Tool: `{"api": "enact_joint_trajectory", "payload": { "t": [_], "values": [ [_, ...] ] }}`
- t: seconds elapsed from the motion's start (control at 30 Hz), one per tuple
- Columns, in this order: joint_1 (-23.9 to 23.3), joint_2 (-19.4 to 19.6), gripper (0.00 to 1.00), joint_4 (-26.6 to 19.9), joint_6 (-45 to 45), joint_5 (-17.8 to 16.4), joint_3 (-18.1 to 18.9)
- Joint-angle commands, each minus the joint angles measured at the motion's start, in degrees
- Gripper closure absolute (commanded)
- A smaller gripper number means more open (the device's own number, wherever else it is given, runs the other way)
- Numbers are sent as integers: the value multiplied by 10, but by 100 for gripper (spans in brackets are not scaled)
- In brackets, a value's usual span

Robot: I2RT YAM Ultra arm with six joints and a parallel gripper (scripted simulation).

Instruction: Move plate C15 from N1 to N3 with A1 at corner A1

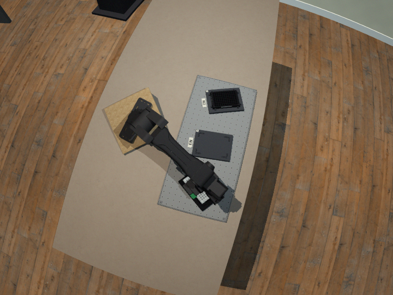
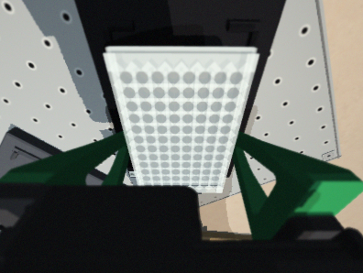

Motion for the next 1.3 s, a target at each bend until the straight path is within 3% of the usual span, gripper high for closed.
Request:
{"api": "enact_joint_trajectory", "payload": {
  "t": [0.0, 1.27],
  "values": [
    [9, -31, 100, -21, 5, 5, 33],
    [21, -56, 100, -128, 16, 9, 114]
  ]
}}
